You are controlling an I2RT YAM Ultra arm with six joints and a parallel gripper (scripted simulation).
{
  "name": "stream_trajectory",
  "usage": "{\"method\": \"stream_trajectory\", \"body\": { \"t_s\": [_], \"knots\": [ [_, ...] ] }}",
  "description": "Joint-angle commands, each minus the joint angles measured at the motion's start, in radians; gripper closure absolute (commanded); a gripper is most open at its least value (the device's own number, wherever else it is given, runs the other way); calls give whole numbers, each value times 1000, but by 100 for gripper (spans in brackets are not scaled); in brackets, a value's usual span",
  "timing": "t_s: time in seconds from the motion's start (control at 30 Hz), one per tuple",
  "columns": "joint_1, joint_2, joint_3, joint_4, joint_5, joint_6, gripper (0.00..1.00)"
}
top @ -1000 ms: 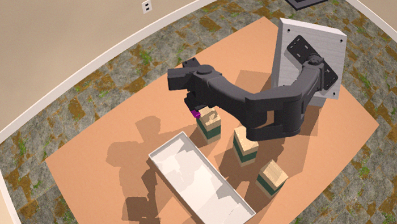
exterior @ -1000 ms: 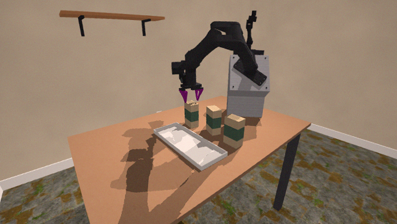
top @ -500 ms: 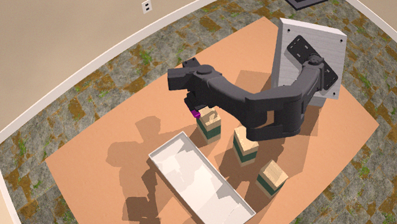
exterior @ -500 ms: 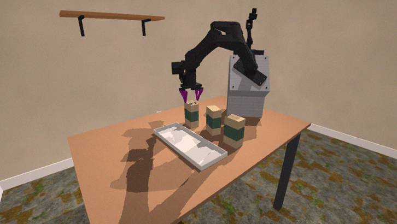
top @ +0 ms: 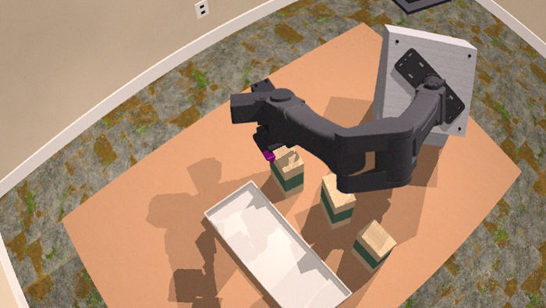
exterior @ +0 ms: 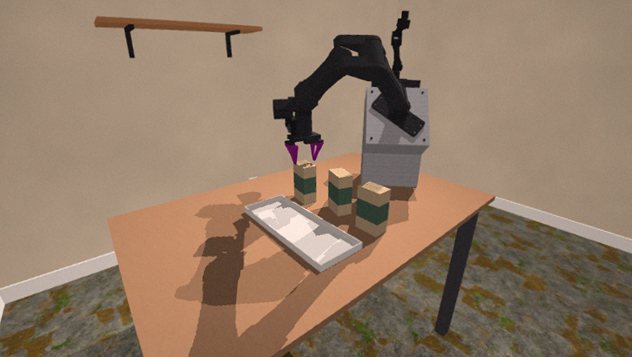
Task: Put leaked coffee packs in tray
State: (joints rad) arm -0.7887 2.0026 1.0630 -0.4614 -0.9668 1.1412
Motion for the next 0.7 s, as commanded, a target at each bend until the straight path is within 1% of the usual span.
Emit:
{"method": "stream_trajectory", "body": {
  "t_s": [0.0,0.13,0.47,0.67],
  "knots": [
    [0,22,-26,46,15,27,21],
    [14,27,-30,67,17,42,21],
    [70,61,-52,195,29,133,21],
    [76,72,-57,235,34,160,21]
  ]
}}
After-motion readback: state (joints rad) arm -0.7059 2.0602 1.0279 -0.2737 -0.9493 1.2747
